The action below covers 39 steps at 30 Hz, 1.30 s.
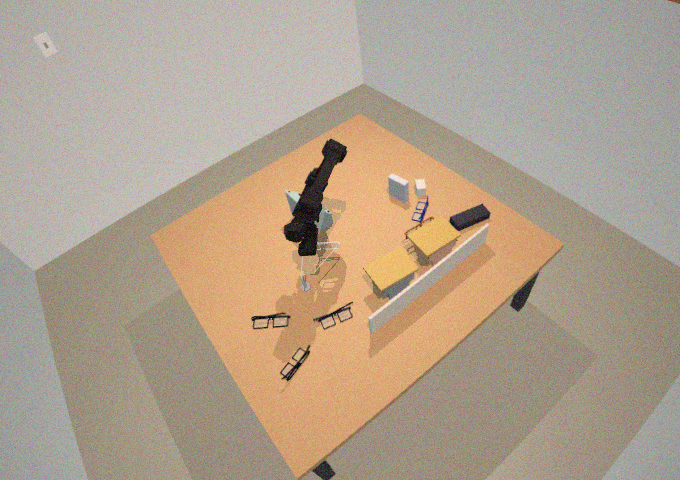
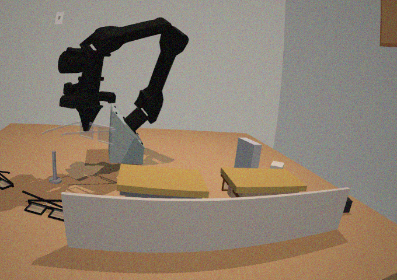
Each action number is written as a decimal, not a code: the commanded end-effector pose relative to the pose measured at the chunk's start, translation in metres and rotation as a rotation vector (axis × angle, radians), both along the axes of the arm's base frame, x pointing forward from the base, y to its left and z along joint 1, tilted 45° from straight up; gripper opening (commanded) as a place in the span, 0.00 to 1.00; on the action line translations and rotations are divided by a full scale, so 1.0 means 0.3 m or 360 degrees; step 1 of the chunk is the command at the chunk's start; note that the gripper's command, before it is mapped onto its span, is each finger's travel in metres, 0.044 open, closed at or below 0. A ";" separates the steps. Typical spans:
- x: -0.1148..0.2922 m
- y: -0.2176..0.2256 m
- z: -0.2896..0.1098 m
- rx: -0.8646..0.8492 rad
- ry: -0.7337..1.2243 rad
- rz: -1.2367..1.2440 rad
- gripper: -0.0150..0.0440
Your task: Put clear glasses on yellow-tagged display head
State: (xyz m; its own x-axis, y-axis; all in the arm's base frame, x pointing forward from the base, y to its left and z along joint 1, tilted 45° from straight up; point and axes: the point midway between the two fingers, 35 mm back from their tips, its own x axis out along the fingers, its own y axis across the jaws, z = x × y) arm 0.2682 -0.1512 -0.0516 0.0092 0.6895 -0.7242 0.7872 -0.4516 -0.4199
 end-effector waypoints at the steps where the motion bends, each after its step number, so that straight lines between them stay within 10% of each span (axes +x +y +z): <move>1: -0.012 -0.067 -0.064 -0.0005 -0.0005 0.0008 0.25; 17: -0.093 -0.228 -0.269 0.0005 -0.0008 0.0014 0.25; 39: -0.090 -0.087 -0.413 0.0008 -0.0011 0.0014 0.25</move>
